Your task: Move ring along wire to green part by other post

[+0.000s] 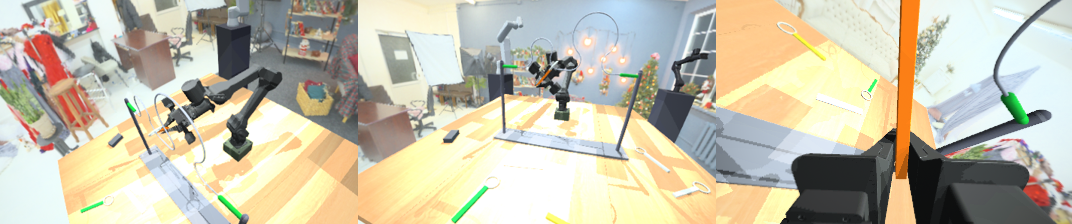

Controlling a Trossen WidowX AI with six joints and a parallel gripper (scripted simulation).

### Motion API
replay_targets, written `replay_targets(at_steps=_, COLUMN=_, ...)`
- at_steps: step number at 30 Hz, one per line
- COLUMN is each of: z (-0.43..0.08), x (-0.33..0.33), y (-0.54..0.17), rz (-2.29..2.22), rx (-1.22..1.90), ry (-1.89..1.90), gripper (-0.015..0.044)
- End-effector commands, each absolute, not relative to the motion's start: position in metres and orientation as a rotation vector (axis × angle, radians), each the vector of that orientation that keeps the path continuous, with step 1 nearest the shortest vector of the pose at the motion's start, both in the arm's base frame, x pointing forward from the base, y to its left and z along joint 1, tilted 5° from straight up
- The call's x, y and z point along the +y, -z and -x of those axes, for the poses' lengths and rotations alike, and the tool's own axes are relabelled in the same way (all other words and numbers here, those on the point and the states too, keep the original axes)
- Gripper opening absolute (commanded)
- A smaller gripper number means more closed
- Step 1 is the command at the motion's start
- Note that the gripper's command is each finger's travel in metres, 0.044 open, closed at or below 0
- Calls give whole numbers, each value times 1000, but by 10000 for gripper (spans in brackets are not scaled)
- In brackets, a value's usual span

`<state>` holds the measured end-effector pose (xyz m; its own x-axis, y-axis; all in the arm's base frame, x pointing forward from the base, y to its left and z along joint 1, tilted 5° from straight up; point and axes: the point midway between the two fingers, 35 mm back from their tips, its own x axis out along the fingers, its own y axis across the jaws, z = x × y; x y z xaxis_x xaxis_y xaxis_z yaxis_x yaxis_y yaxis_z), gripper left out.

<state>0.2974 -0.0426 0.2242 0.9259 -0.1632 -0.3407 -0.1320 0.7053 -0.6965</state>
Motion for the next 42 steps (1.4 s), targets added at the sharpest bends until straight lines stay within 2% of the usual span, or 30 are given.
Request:
replay_targets(at_steps=1, z=-294, x=-34, y=-212, rz=705, rx=425, ry=-3, gripper=-150)
replay_targets(at_steps=22, z=-280, x=25, y=-184, rz=289, rx=496, ry=-113, gripper=-150)
replay_targets(at_steps=42, z=-273, x=60, y=-180, rz=145, rx=515, ry=-148, gripper=-150)
